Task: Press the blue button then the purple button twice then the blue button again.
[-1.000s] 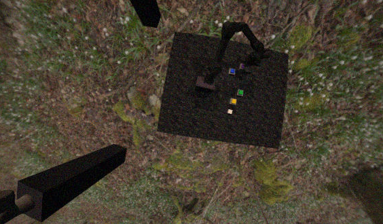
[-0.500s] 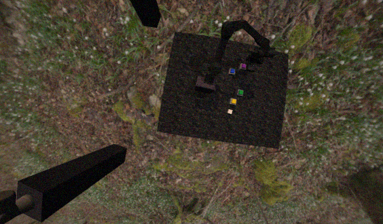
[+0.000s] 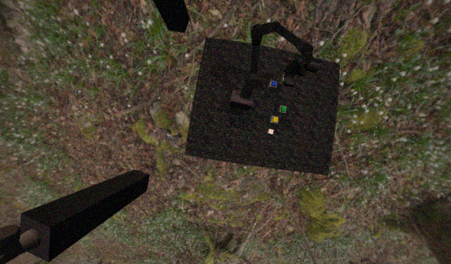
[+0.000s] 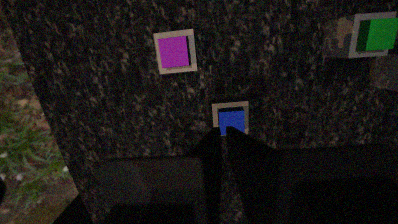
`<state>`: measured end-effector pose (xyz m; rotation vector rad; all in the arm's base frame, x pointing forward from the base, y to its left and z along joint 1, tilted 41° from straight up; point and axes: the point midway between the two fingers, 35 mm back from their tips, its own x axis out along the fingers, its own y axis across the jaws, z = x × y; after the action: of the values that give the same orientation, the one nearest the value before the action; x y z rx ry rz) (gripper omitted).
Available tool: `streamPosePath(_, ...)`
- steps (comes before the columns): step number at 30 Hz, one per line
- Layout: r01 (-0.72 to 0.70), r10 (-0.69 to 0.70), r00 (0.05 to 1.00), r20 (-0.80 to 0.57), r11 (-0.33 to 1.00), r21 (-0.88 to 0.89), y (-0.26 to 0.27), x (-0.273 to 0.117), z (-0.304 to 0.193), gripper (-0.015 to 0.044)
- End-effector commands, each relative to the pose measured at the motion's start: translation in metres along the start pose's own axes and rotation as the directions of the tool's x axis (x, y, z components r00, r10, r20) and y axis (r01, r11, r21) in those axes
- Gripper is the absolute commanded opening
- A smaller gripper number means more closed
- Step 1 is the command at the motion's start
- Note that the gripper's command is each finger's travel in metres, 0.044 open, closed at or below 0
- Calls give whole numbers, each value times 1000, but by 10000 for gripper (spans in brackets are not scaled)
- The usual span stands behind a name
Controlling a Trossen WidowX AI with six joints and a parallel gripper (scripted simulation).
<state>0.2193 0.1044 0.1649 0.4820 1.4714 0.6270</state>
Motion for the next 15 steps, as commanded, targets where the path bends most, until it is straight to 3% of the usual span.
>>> streamPosePath(1, -6, 6, 1000, -8, 1000, 0, -18, 5, -32, 20)
streamPosePath(6, -6, 6, 1000, -8, 1000, 0, -19, 8, -34, 20)
streamPosePath(11, -7, 7, 1000, -7, 1000, -1, -18, 59, -34, 20)
streamPosePath(15, -10, 10, 1000, -6, 1000, -1, -18, 67, -35, 20)
